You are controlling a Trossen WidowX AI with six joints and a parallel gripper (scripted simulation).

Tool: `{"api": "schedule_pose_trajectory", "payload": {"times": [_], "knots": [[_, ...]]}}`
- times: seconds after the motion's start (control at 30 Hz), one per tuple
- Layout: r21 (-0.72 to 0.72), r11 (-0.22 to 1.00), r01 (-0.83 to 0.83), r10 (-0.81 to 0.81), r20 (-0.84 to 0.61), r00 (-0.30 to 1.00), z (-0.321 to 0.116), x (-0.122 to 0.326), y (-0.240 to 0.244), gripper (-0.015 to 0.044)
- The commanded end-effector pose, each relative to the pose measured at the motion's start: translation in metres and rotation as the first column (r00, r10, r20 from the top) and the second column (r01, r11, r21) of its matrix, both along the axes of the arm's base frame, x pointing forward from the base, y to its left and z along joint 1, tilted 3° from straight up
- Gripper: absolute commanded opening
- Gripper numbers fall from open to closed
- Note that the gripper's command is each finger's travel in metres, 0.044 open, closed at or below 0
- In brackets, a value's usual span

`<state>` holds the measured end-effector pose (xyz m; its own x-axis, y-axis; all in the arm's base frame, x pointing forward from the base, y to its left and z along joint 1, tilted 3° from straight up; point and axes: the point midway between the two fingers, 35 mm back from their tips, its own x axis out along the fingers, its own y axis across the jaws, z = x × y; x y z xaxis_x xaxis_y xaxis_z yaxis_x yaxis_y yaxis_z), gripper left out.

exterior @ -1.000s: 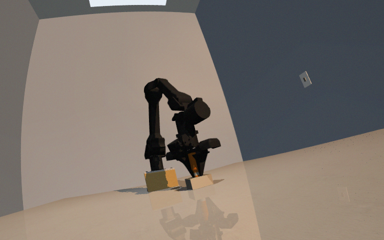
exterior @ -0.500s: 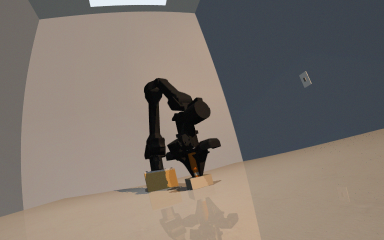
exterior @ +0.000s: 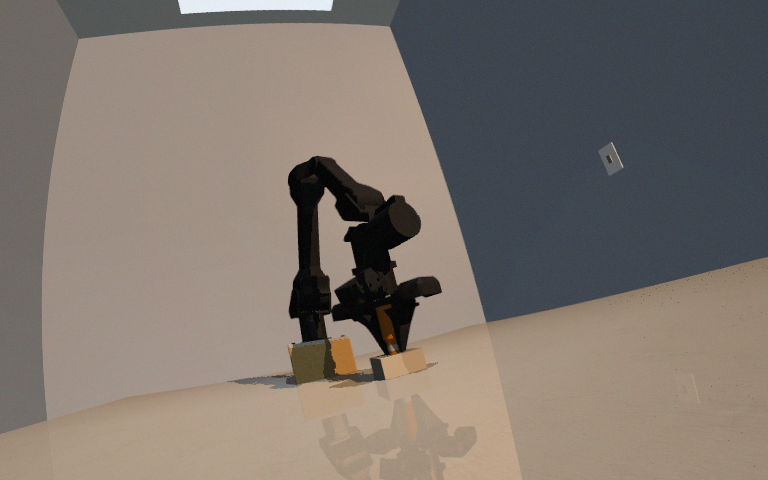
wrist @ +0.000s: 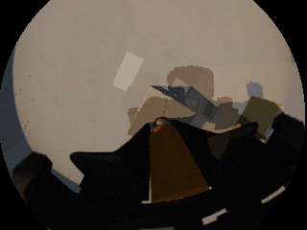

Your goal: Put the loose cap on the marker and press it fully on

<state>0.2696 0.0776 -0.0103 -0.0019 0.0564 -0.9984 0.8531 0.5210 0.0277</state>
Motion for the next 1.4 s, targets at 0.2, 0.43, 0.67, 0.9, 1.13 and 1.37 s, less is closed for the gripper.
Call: {"api": "schedule_pose_trajectory", "payload": {"times": [0.2,0.43,0.67,0.9,1.13,1.37], "knots": [[-0.004,1.0,-0.001,0.001,-0.003,1.0,-0.003,-0.001,-0.001,0.0],[-0.004,1.0,-0.001,0.001,-0.003,1.0,-0.003,-0.001,-0.001,0.0],[0.0,1.0,0.0,0.0,0.0,1.0,0.0,0.0,0.0,0.0053],[0.0,1.0,0.0,0.0,0.0,1.0,0.0,0.0,0.0,0.0236],[0.0,1.0,0.0,0.0,0.0,1.0,0.0,0.0,0.0,0.042],[0.005,1.0,0.0,0.0,0.008,1.0,0.063,0.004,-0.002,0.044]]}}
